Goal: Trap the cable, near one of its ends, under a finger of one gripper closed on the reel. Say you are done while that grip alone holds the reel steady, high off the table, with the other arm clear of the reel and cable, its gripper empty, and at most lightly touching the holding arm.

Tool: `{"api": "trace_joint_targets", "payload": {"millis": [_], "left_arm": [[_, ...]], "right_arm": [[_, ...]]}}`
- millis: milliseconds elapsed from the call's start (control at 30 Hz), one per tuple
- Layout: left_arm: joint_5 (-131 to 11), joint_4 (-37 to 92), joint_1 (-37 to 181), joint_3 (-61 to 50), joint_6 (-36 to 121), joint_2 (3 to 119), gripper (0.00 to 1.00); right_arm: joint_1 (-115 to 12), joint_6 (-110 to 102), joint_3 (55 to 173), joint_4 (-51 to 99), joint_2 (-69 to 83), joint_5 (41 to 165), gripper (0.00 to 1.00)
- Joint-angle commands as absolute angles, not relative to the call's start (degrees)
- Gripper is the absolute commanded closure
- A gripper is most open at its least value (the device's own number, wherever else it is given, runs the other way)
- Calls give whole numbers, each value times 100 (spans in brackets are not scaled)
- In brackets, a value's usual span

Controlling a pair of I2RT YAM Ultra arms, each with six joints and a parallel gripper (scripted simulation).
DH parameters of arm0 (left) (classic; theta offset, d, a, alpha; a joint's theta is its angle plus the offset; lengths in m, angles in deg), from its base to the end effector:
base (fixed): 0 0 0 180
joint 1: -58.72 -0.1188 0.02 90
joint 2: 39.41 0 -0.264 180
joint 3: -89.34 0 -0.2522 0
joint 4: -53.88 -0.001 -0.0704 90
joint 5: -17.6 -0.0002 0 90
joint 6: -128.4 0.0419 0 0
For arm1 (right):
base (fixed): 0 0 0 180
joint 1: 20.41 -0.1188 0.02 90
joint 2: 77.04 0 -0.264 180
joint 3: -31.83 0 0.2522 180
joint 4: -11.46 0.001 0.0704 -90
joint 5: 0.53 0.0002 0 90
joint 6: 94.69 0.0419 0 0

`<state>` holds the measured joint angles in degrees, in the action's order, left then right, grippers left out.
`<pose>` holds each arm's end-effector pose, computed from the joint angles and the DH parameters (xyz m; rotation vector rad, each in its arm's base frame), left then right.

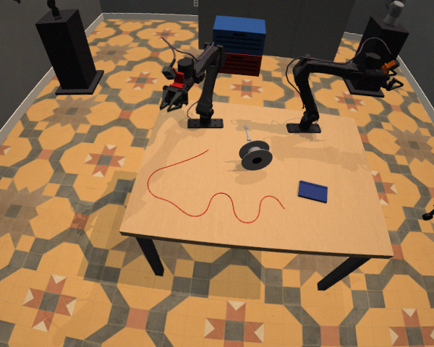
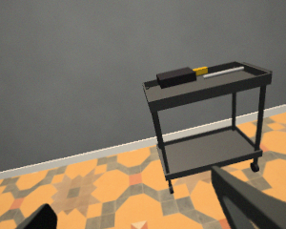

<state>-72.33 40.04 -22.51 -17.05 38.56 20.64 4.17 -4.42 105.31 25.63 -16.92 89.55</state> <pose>0.0364 0.2430 0.4059 -1.0984 1.2829 1.0966 0.2242 -0.1015 0.4042 0.3442 1.5571 -0.3322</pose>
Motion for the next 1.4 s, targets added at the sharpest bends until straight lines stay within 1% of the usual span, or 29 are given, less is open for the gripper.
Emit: {"api": "trace_joint_targets", "payload": {"millis": [0,400,600,900,967,1367], "left_arm": [[-7268,3933,-2314,-1793,3796,2087,0],[-7268,3933,-2314,-1793,3796,2087,0],[-7268,3933,-2314,-1793,3796,2087,0],[-7268,3933,-2314,-1793,3796,2087,0],[-7268,3933,-2314,-1793,3796,2087,0],[-7268,3933,-2314,-1793,3796,2087,0]], "right_arm": [[484,-505,10543,2515,-1674,8919,70],[483,-237,10782,2891,-1434,8926,70],[476,54,10815,3366,-1167,8940,70],[465,734,11020,4466,-551,8964,70],[465,734,11020,4466,-551,8964,70],[458,1894,11434,6393,521,8973,70]]}}
